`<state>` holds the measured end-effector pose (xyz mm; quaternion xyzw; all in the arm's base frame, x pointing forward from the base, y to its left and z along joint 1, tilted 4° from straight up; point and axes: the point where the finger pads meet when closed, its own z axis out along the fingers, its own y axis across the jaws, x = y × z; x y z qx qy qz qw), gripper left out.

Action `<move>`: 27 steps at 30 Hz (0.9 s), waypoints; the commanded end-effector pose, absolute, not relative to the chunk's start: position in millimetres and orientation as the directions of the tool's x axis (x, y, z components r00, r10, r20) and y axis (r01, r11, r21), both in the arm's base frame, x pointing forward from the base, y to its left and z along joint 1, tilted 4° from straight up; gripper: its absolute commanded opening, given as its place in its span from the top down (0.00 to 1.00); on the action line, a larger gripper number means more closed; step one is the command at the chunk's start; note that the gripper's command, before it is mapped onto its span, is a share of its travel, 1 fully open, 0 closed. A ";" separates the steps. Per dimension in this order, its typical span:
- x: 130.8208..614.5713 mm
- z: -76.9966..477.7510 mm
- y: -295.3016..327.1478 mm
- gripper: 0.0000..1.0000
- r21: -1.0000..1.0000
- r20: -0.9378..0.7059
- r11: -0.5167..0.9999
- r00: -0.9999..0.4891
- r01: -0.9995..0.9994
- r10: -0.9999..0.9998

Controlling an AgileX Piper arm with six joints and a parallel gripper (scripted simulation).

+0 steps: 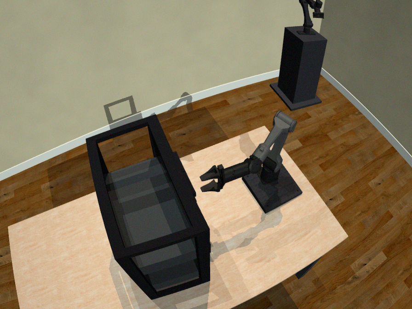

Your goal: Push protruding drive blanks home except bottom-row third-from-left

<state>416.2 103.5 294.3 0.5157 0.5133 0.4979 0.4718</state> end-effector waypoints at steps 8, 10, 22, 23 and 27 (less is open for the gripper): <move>416.5 295.7 103.1 0.00 0.998 0.031 -0.029 -0.022 0.056 0.999; 416.5 295.7 103.1 0.00 0.998 0.031 -0.029 -0.022 0.056 0.999; 416.5 295.7 103.1 1.00 0.998 0.031 -0.029 -0.022 0.056 0.999; 416.5 295.7 103.1 1.00 0.998 0.031 -0.029 -0.022 0.056 0.999; 416.5 295.7 103.1 1.00 0.998 0.031 -0.029 -0.022 0.056 0.999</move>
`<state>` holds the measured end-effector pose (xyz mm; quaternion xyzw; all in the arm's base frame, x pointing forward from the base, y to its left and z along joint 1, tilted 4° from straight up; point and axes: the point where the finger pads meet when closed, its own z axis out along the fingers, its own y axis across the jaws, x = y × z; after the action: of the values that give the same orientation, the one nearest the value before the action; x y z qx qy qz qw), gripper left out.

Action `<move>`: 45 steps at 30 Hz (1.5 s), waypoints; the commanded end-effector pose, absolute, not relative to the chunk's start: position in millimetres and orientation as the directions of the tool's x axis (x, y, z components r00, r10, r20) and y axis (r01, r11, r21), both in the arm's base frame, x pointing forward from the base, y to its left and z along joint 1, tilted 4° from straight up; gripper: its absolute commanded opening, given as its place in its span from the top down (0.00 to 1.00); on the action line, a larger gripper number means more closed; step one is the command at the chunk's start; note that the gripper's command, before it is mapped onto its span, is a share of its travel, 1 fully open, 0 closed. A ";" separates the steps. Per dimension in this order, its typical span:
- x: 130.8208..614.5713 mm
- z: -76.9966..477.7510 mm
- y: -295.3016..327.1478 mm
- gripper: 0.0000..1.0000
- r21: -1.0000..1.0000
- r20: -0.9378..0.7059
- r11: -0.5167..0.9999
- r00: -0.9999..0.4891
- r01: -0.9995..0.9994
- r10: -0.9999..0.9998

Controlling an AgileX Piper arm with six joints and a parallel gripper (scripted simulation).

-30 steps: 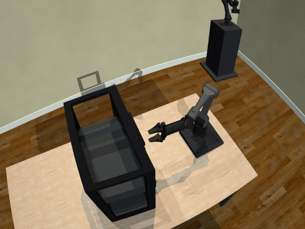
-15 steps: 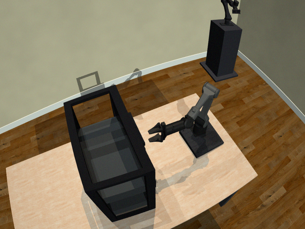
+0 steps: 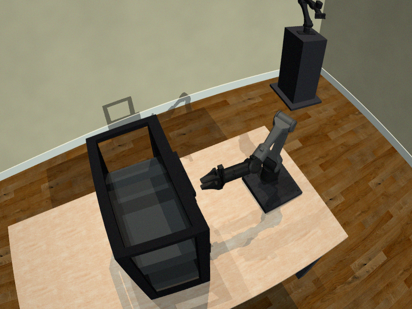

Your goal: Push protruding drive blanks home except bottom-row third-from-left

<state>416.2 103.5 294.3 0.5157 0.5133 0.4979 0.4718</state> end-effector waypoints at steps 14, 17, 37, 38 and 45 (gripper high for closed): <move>416.5 295.7 103.1 1.00 0.998 0.031 -0.029 -0.022 0.056 0.999; 416.5 295.7 103.1 1.00 0.998 0.031 -0.029 -0.022 0.056 0.999; 384.2 328.0 102.0 1.00 0.998 0.031 -0.029 -0.022 0.056 0.999; 385.4 328.0 102.1 1.00 0.998 0.031 -0.029 -0.022 0.056 0.999; 433.8 325.3 103.2 1.00 0.998 0.031 -0.029 -0.022 0.056 0.999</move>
<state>422.4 102.2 325.1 0.5168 0.5122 0.4972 0.4726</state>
